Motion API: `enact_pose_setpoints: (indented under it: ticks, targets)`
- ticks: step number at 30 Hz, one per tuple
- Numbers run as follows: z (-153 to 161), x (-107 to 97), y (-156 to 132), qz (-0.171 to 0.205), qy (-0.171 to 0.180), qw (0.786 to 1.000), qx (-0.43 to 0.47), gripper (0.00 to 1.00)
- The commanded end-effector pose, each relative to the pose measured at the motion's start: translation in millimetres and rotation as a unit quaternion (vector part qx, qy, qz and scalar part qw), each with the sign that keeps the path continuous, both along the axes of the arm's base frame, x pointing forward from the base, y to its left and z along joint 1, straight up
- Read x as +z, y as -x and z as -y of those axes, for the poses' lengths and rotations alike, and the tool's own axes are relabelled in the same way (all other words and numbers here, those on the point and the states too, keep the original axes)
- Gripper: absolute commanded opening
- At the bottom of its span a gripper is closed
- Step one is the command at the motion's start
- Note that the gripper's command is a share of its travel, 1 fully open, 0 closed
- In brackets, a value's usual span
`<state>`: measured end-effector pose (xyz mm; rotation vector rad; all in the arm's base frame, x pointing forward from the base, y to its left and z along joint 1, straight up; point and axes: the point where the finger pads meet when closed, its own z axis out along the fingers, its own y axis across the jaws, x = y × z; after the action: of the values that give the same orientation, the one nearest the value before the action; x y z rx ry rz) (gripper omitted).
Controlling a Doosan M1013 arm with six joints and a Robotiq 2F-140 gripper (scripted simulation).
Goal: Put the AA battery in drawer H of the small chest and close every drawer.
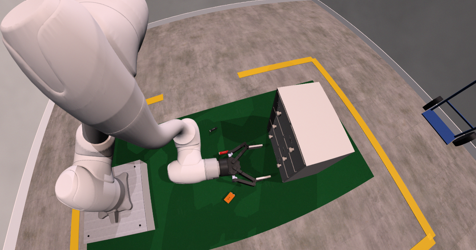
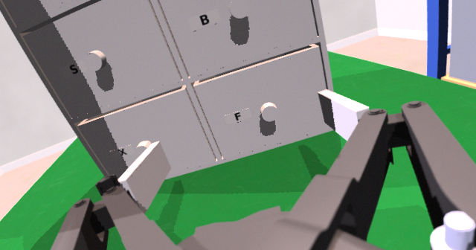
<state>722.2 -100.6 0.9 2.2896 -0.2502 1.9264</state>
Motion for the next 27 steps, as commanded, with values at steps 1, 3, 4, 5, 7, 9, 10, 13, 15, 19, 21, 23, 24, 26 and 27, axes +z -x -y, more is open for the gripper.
enact_pose_setpoints:
  ticks: [1,3,4,5,7,9,10,13,15,19,21,23,24,26,27]
  targets:
    - [0,1,0,0.000,0.000,1.000,0.000,1.00]
    - [0,4,0,0.000,0.000,1.000,0.000,1.00]
    - [0,6,0,0.000,0.000,1.000,0.000,1.00]
    - [0,8,0,0.000,0.000,1.000,0.000,1.00]
    - [0,15,0,0.000,0.000,1.000,0.000,1.00]
    - [0,23,0,0.000,0.000,1.000,0.000,1.00]
    - [0,27,0,0.000,0.000,1.000,0.000,1.00]
    - [0,42,0,0.000,0.000,1.000,0.000,1.00]
    - [0,52,0,0.000,0.000,1.000,0.000,1.00]
    - [0,62,0,0.000,0.000,1.000,0.000,1.00]
    - [0,71,0,0.000,0.000,1.000,0.000,1.00]
    - [0,78,0,0.000,0.000,1.000,0.000,1.00]
    - [0,81,0,0.000,0.000,1.000,0.000,1.00]
    - [0,86,0,0.000,0.000,1.000,0.000,1.00]
    - [0,87,0,0.000,0.000,1.000,0.000,1.00]
